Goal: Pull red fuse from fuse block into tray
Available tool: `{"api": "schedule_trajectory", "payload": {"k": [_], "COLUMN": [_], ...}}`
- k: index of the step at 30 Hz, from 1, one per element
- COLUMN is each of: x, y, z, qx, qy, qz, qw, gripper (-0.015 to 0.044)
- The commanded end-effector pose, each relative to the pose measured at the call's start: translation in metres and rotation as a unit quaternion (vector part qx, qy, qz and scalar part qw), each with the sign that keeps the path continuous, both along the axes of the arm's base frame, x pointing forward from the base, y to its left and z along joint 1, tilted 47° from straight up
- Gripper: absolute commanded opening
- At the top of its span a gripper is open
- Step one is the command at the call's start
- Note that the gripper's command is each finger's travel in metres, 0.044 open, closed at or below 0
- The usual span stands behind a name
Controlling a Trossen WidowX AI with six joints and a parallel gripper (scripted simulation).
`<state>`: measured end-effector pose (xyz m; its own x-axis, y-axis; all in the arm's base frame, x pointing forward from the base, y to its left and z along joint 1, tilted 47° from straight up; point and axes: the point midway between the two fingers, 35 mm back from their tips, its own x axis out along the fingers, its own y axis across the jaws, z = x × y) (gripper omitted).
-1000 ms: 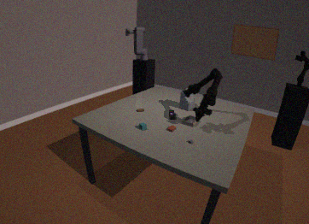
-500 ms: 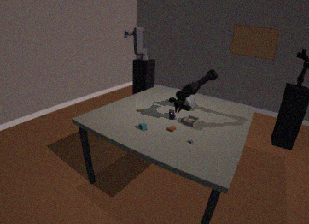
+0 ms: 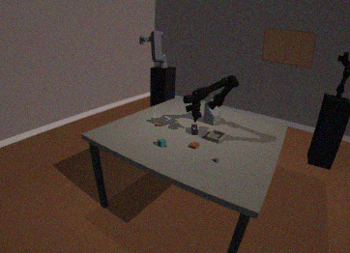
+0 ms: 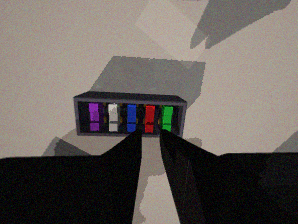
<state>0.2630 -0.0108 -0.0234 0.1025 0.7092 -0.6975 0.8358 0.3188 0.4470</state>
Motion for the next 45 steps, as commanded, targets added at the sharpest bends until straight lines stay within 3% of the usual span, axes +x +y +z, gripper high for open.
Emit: {"api": "schedule_trajectory", "payload": {"k": [1,45], "x": [-0.002,0.002], "y": [0.0,0.023], "z": [-0.002,-0.023], "qx": [0.01,0.011], "qy": [0.016,0.016], "qz": [-0.014,-0.014], "qw": [1.0,1.0], "gripper": [0.007,0.007]}}
